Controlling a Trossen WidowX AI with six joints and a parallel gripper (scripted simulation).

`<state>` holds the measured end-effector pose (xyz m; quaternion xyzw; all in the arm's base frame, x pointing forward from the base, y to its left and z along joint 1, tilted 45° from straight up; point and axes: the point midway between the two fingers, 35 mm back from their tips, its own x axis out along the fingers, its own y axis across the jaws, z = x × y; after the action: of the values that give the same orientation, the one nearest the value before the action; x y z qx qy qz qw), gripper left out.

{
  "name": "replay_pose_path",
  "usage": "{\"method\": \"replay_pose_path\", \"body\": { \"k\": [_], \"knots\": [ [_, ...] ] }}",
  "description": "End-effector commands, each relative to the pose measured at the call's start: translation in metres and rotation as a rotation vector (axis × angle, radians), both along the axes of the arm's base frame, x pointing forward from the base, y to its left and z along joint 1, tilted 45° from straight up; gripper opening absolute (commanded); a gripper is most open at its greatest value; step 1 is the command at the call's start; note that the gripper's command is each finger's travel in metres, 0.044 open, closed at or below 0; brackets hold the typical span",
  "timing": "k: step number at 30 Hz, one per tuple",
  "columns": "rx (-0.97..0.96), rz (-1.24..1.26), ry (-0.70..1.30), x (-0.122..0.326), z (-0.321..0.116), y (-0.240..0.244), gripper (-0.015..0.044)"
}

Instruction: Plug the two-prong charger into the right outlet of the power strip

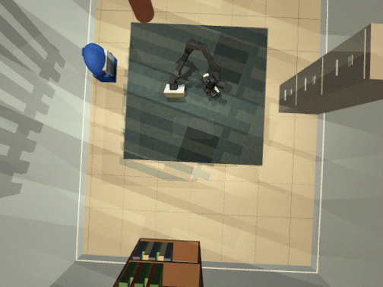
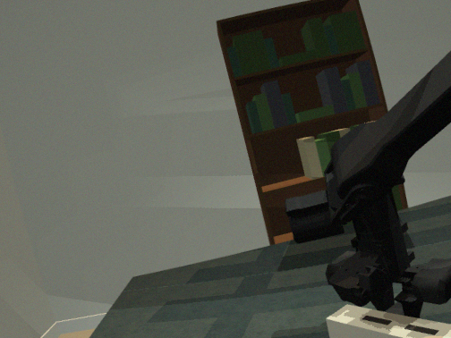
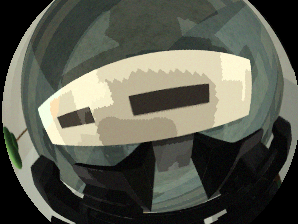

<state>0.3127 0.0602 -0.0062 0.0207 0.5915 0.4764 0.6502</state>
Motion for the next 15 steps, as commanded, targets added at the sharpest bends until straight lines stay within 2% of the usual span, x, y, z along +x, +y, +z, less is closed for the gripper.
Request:
{"method": "replay_pose_path", "body": {
  "k": [1, 15],
  "knots": [
    [0.015, 0.002, -0.032, 0.0064, 0.0017, 0.0043, 0.0],
    [0.015, 0.003, -0.032, 0.0056, 0.0018, 0.0034, 0.0]
  ]
}}
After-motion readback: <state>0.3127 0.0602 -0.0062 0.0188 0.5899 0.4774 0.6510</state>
